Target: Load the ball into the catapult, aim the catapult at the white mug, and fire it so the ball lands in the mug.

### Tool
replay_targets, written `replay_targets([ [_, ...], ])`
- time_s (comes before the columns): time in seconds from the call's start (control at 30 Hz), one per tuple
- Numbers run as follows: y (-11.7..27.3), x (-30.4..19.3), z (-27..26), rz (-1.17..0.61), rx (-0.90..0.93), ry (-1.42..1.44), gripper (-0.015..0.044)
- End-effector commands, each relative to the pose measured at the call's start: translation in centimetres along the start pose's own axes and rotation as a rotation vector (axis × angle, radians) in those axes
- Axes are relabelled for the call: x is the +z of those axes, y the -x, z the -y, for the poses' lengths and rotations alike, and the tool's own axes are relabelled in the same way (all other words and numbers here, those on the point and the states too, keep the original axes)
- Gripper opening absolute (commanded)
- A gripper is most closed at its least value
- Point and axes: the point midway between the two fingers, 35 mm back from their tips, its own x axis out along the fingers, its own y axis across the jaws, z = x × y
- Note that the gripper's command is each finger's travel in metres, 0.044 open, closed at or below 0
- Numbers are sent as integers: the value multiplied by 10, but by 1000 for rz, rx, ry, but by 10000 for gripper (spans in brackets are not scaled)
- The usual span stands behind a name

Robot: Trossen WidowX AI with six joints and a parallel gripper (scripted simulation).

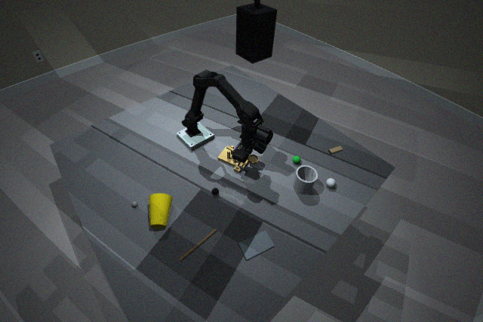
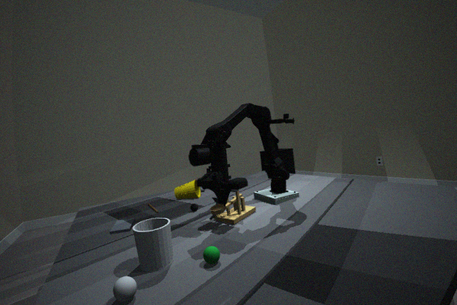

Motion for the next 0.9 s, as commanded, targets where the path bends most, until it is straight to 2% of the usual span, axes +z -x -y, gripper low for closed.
replay_targets([
  [0.0,-13,-1,-1,-16,7,-6,0],
  [0.4,-6,1,0,2,0,0,0],
  [0.67,33,25,-1,-14,7,-6,210],
  [0.7,20,17,0,-6,1,1,236],
  [0.87,27,19,0,-5,1,1,368],
])
